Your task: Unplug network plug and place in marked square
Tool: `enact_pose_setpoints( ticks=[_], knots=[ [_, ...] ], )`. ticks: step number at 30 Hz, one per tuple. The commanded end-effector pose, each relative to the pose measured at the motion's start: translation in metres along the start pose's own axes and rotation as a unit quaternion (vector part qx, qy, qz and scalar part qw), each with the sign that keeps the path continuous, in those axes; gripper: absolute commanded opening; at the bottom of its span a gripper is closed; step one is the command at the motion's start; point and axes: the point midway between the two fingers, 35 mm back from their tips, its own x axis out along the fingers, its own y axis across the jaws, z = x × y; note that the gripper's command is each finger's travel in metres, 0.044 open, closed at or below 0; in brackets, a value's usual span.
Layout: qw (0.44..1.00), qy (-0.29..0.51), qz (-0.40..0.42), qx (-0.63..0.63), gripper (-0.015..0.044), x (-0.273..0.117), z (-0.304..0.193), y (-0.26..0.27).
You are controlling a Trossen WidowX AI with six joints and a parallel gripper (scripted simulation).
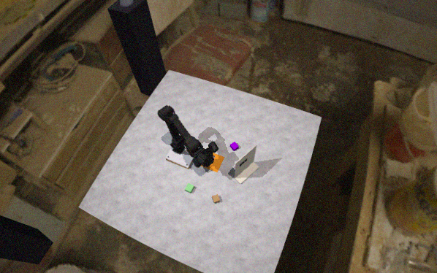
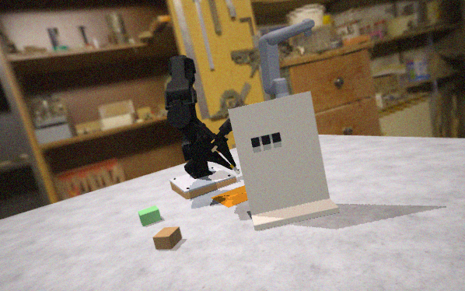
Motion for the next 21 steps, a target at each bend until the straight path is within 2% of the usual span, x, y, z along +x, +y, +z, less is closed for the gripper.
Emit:
enact_pose_setpoints(
  ticks=[1,21],
  knots=[
    [1.000,0.003,0.003,-0.002,0.0000,0.005,0.000,-0.003],
    [1.000,0.003,0.003,-0.001,0.0000,0.033,0.000,-0.022]
  ],
)
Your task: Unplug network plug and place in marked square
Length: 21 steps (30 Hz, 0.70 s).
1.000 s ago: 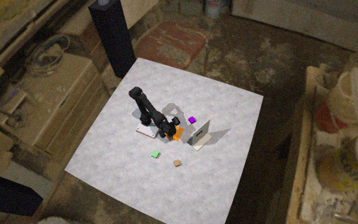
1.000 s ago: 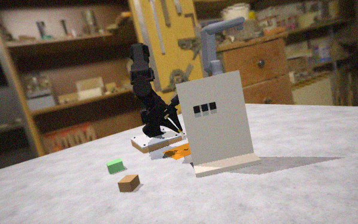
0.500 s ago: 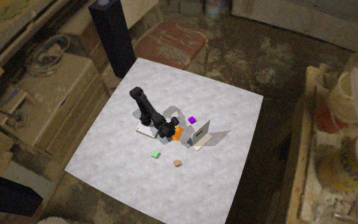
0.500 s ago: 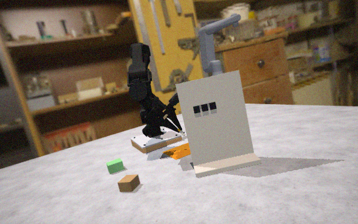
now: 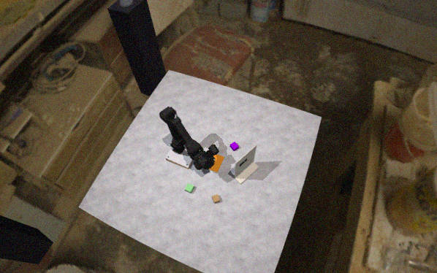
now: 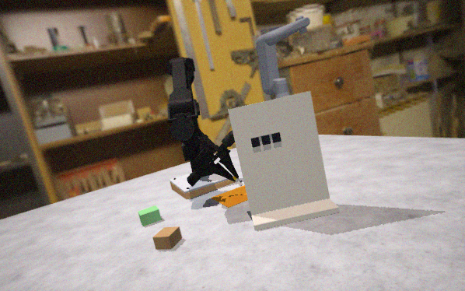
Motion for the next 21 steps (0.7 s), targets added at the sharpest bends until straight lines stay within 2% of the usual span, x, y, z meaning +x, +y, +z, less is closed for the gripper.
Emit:
enact_pose_setpoints(
  ticks=[1,21],
  knots=[
    [1.000,0.004,0.000,0.005,0.0000,0.007,-0.002,-0.005],
    [1.000,0.004,0.000,0.005,0.0000,0.021,-0.004,-0.016]
  ],
)
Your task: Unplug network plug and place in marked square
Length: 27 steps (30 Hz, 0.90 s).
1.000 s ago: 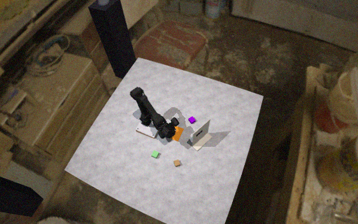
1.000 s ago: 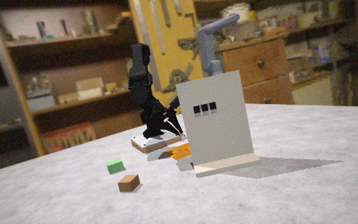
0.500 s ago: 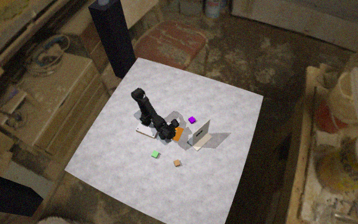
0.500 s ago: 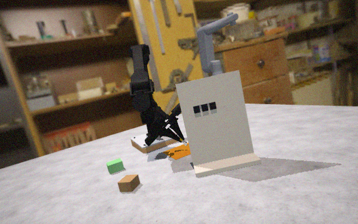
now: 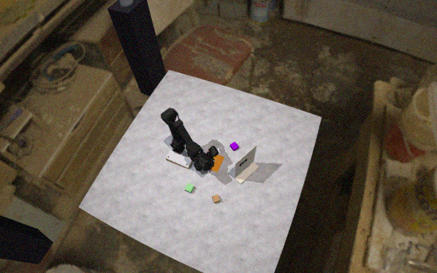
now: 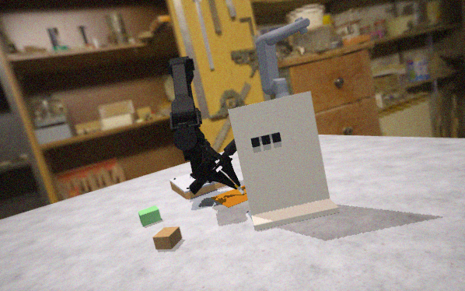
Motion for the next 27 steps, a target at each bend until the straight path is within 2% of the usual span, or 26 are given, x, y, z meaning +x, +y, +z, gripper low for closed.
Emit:
enact_pose_setpoints(
  ticks=[1,12,18,27],
  knots=[
    [1.000,0.002,0.000,0.004,0.0000,0.0022,0.0000,-0.0016],
    [1.000,0.000,0.000,0.000,0.0000,0.0015,0.0007,-0.0011],
    [1.000,0.000,0.000,0.000,0.0156,0.0015,0.0007,-0.0011],
    [1.000,0.000,0.000,0.001,0.0156,-0.0032,0.0011,-0.0012]
  ],
)
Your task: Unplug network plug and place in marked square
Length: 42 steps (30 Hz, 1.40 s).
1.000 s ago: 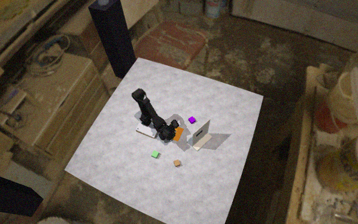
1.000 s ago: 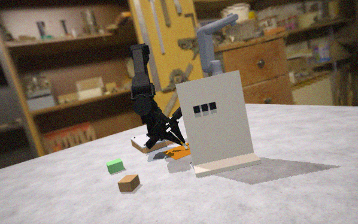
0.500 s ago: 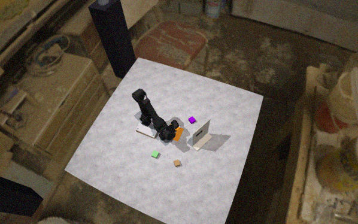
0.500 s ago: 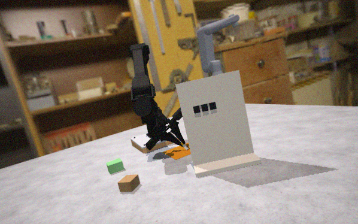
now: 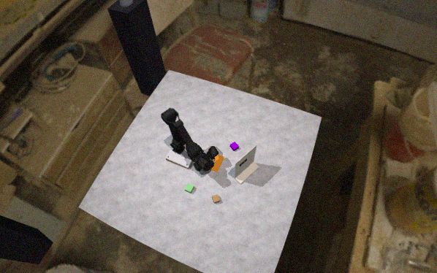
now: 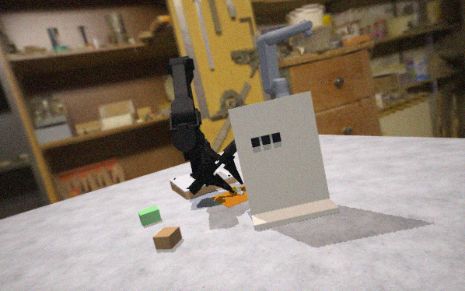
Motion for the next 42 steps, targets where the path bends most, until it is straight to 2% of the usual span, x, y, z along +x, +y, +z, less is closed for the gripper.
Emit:
enact_pose_setpoints(
  ticks=[1,42],
  knots=[
    [1.000,-0.002,0.001,-0.003,0.0156,-0.005,0.001,0.001],
    [1.000,-0.001,0.000,0.000,0.0156,-0.057,0.005,0.020]
  ],
)
